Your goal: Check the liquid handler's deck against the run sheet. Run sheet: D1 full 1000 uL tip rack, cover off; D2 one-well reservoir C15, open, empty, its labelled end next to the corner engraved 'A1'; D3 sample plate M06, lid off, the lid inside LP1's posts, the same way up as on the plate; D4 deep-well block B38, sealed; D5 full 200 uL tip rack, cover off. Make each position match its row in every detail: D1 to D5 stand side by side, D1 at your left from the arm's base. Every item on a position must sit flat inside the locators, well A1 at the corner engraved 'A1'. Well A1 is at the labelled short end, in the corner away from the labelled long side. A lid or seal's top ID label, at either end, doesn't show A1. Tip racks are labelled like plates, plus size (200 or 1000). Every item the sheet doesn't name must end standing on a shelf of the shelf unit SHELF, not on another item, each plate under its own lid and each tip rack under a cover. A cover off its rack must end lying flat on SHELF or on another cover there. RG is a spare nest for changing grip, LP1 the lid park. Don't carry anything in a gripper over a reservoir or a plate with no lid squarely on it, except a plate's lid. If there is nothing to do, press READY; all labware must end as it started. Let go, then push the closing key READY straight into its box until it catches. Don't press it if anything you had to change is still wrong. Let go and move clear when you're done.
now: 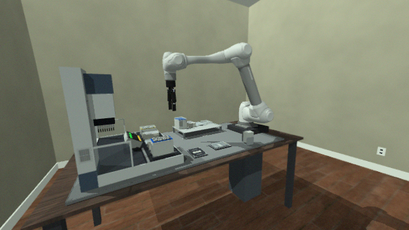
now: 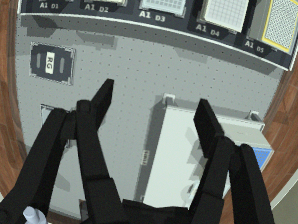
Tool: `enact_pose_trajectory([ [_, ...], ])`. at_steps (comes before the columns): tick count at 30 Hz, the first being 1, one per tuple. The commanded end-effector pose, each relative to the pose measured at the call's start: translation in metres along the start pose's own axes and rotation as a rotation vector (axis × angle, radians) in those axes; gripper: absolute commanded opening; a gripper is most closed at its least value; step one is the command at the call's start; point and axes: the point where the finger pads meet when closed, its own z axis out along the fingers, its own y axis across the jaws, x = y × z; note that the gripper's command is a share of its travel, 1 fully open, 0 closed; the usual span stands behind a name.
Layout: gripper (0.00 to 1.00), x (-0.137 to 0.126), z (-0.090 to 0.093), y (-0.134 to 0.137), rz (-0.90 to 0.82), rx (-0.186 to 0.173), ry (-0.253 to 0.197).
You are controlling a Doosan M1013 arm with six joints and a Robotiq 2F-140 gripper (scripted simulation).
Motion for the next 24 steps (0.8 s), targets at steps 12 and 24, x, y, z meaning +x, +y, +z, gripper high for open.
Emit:
enact_pose_trajectory([
  [12,0.67,0.0,-0.001,0.064,0.0,0.0,0.001],
  [24,0.67,0.0,-0.001,0.107,0.001,0.0,0.001],
])
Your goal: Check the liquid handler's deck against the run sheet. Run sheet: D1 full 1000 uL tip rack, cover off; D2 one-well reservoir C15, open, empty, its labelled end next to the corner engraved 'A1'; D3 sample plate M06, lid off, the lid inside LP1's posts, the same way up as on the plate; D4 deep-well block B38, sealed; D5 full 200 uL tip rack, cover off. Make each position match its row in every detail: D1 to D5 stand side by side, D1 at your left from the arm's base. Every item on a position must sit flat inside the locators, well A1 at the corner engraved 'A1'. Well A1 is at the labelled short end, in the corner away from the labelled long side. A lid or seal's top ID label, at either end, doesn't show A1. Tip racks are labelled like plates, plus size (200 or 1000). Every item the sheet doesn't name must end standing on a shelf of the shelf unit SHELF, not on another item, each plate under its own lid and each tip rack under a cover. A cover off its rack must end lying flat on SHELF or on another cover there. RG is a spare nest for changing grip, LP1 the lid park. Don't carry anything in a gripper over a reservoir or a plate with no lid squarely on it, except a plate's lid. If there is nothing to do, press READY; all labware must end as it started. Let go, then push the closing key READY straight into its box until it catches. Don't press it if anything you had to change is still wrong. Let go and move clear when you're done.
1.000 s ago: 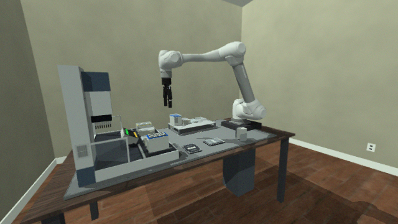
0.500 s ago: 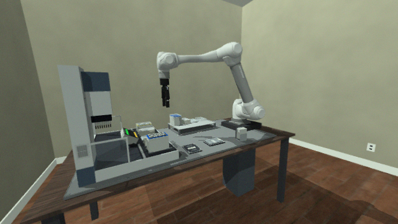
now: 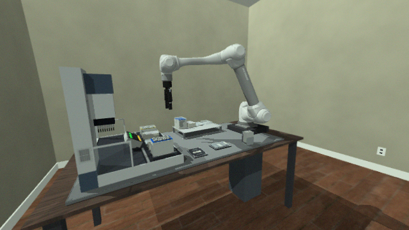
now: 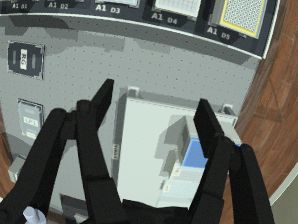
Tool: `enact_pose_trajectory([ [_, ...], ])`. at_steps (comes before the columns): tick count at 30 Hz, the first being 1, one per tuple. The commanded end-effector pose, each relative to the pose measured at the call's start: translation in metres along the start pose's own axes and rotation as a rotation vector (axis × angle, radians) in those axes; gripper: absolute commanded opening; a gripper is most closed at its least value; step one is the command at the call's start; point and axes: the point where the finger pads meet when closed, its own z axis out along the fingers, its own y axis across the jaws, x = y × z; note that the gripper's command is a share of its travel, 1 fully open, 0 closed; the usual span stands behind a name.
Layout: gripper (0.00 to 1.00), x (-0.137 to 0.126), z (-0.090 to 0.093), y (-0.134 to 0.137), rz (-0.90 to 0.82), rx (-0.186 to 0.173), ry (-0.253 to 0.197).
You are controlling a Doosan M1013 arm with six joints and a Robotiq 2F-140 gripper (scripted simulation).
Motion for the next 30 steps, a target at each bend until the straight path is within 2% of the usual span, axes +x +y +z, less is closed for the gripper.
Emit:
enact_pose_trajectory([
  [1,0.67,0.0,-0.001,0.014,0.0,0.0,0.002],
  [11,0.67,0.0,-0.001,0.054,0.0,0.0,0.002],
  [14,0.67,0.0,-0.001,0.057,0.0,0.0,0.002],
  [30,0.67,0.0,-0.001,0.127,-0.003,0.0,0.002],
])
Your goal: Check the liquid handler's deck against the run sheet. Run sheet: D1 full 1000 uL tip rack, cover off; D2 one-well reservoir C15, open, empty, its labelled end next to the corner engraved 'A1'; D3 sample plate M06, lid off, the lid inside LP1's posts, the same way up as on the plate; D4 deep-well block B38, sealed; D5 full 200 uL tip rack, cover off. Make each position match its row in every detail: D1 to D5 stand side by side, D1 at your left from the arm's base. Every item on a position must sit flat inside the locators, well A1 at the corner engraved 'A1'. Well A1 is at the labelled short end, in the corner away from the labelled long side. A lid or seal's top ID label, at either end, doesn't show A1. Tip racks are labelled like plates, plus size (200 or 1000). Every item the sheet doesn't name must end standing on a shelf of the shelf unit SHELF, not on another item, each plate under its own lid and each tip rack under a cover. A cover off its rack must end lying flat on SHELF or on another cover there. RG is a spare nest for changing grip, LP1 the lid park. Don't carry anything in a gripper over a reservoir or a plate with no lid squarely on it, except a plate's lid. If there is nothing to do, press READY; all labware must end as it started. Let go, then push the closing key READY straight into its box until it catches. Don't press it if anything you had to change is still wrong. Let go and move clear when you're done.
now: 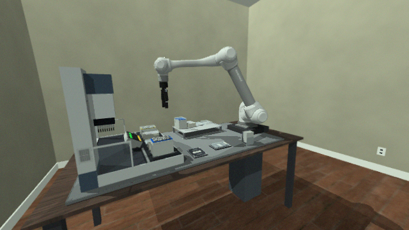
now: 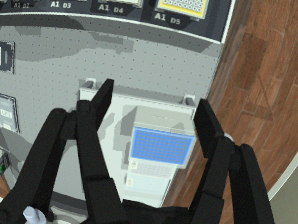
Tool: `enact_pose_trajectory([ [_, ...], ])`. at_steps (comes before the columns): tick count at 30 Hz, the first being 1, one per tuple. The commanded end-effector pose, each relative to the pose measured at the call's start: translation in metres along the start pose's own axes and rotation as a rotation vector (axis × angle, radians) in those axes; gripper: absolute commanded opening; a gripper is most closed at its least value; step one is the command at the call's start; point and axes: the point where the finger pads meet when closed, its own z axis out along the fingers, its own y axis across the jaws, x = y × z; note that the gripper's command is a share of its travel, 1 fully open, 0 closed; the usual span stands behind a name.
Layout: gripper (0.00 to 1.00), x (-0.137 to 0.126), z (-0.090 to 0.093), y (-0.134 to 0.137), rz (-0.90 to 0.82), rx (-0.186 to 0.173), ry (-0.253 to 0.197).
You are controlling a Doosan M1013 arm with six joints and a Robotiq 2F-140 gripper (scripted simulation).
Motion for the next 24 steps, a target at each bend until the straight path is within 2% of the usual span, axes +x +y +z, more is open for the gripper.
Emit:
enact_pose_trajectory([
  [1,0.67,0.0,-0.001,0.014,0.0,0.0,0.002],
  [5,0.67,0.0,-0.001,0.021,0.0,0.0,0.002],
  [8,0.67,0.015,-0.001,0.022,0.0,0.0,0.002],
  [10,0.67,0.015,-0.001,0.022,0.0,0.0,0.002],
  [24,0.67,0.085,-0.001,0.022,0.0,0.0,0.002],
])
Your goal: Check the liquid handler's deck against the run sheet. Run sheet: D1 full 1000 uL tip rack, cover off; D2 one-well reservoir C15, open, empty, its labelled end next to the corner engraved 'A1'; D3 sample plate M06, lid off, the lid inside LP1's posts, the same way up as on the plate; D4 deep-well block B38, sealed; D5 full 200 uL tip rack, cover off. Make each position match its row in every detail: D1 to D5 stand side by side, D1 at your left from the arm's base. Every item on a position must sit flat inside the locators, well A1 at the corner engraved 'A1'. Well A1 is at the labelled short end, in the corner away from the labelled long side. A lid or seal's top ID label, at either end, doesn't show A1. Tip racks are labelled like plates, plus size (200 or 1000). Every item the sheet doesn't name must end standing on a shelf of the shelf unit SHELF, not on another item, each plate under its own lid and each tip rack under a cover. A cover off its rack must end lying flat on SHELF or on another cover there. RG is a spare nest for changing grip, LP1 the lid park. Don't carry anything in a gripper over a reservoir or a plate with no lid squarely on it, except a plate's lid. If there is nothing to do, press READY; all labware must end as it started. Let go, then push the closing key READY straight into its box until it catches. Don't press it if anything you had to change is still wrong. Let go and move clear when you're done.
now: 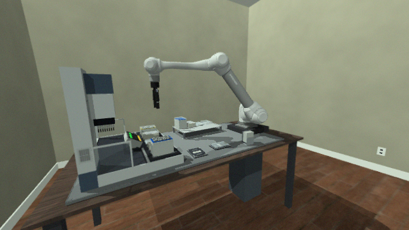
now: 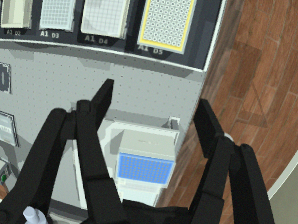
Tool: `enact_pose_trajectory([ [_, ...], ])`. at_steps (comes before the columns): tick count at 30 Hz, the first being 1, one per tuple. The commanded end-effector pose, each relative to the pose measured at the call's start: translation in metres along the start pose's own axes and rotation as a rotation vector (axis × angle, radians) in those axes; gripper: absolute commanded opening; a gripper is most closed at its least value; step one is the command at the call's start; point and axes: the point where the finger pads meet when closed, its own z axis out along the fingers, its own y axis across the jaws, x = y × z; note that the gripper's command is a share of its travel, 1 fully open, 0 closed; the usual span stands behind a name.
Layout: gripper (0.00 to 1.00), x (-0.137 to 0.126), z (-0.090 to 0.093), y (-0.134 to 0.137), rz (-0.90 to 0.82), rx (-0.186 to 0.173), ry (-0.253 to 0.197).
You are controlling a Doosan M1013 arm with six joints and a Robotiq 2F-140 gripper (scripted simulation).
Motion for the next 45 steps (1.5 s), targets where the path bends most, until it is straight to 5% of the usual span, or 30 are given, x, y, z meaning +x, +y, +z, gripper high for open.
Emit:
enact_pose_trajectory([
  [1,0.67,0.016,-0.002,0.0,0.0,0.0,0.001],
  [18,0.67,0.091,-0.002,0.001,0.0,0.0,0.001],
  [31,0.67,0.093,-0.002,0.001,0.0,0.0,0.001],
  [45,0.67,0.093,0.018,0.001,0.0,0.0,0.001],
])
